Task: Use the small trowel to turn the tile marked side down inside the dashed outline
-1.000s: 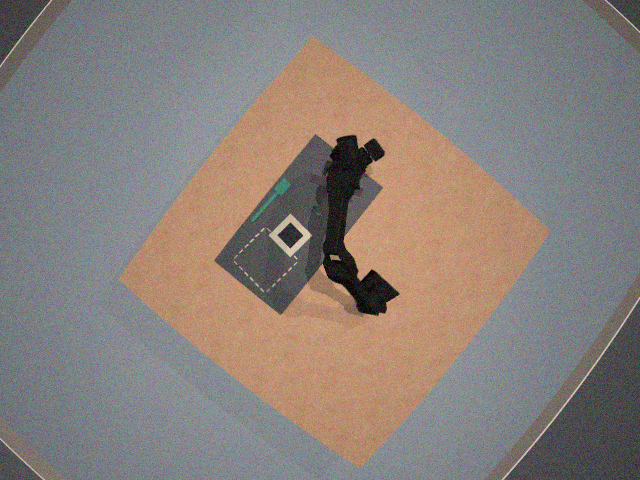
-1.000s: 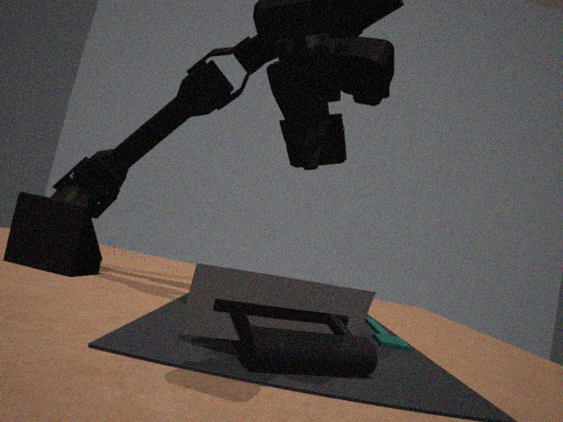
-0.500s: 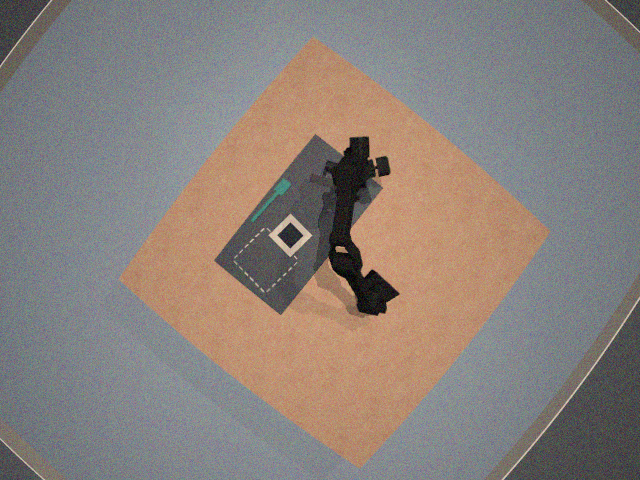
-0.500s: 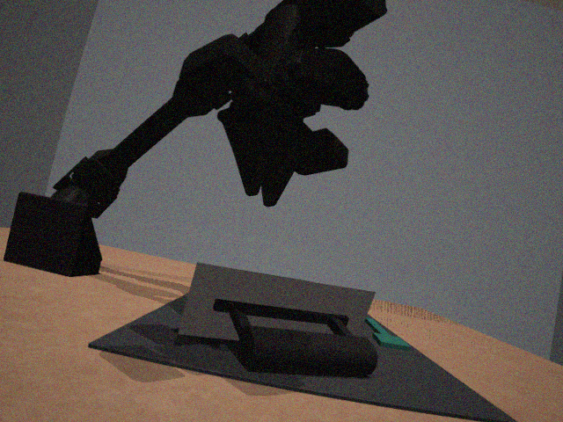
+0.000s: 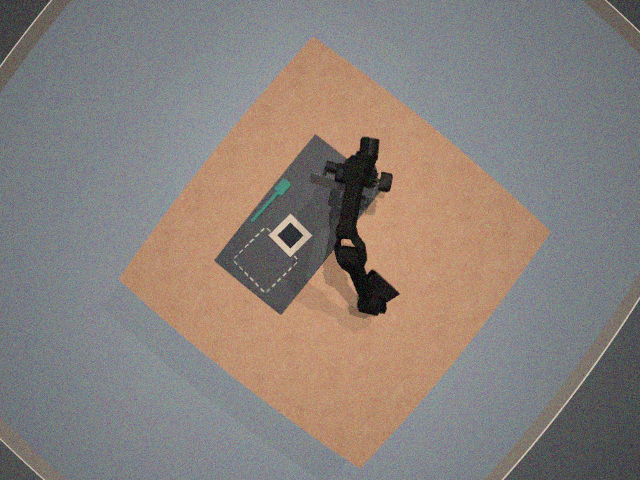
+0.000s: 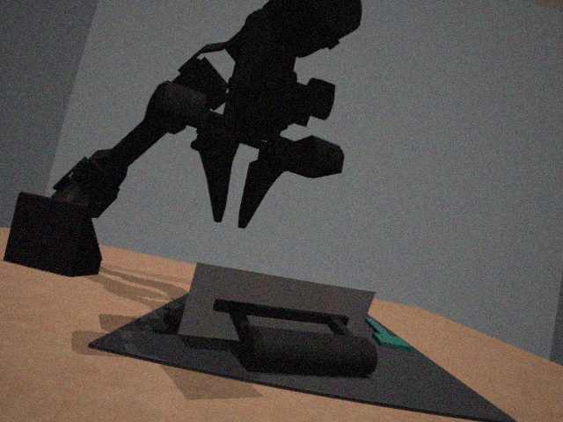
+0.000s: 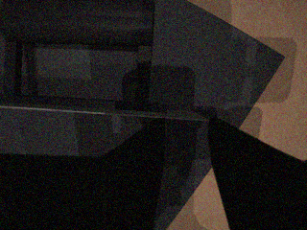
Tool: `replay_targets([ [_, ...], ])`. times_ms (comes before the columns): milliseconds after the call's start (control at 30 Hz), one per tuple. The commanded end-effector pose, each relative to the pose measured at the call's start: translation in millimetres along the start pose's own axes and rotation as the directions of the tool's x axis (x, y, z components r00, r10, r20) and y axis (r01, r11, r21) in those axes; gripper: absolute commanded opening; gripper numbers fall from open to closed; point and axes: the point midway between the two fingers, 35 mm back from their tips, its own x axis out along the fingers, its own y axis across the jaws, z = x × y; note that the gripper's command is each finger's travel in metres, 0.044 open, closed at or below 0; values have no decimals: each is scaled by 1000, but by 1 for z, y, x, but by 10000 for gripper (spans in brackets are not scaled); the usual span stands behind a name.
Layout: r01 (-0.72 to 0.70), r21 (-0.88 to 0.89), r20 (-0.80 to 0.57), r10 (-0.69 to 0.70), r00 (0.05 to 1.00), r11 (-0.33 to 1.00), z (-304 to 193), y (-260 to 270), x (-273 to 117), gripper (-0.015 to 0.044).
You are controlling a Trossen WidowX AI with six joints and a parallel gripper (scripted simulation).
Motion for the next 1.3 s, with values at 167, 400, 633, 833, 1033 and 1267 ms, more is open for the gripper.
replay_targets([
  [167,-3,15,-7,3,1000,1000,-1,0,1,100],
  [400,-7,32,-15,7,1000,999,-1,0,5,100],
  [633,-13,56,-29,14,999,998,-2,1,16,100],
  [833,-19,77,-41,22,999,997,-4,2,25,100],
  [1033,-20,82,-44,24,999,996,-5,2,28,100],
  [1267,-20,82,-44,24,999,996,-10,3,36,100],
])
